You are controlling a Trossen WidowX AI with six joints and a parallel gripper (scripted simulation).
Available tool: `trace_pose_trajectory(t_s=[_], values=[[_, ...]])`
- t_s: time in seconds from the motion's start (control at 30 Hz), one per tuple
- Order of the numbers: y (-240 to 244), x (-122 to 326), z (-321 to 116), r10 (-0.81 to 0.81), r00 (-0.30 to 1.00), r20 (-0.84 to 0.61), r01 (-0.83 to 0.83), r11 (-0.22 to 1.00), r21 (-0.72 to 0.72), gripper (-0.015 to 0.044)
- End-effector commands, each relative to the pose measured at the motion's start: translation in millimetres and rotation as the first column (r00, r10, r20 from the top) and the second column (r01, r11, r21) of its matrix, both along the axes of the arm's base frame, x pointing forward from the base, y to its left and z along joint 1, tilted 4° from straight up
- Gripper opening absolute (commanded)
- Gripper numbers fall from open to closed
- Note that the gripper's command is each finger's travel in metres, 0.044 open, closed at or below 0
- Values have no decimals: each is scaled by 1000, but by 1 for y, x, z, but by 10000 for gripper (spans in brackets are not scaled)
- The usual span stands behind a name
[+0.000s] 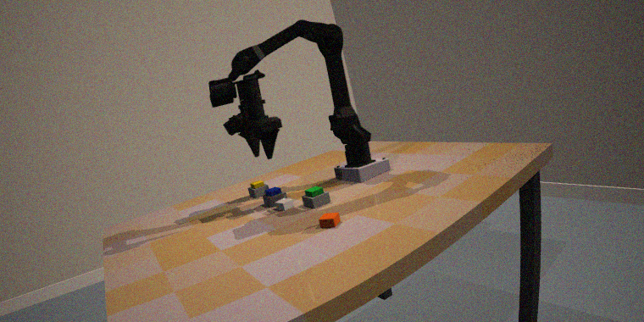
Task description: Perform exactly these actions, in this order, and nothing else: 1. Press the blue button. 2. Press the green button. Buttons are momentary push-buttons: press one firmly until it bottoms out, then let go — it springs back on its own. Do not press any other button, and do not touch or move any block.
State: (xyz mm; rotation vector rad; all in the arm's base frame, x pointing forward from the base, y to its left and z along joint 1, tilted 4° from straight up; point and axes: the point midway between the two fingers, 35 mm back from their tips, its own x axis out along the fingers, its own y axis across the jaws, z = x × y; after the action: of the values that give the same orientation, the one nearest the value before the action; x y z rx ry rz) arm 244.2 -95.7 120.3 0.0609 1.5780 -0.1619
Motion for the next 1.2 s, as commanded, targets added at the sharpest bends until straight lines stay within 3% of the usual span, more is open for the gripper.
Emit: trace_pose_trajectory(t_s=[0.0,0.03,0.23,0.53,1.17], values=[[4,0,0,25,999,-22,-24,1000,18,400],[4,0,0,25,999,-22,-24,1000,18,400],[1,-2,-59,25,999,-22,-24,1000,17,242],[1,-2,-62,25,999,-22,-24,1000,17,20],[1,-2,-75,25,999,-22,-24,1000,17,20]])
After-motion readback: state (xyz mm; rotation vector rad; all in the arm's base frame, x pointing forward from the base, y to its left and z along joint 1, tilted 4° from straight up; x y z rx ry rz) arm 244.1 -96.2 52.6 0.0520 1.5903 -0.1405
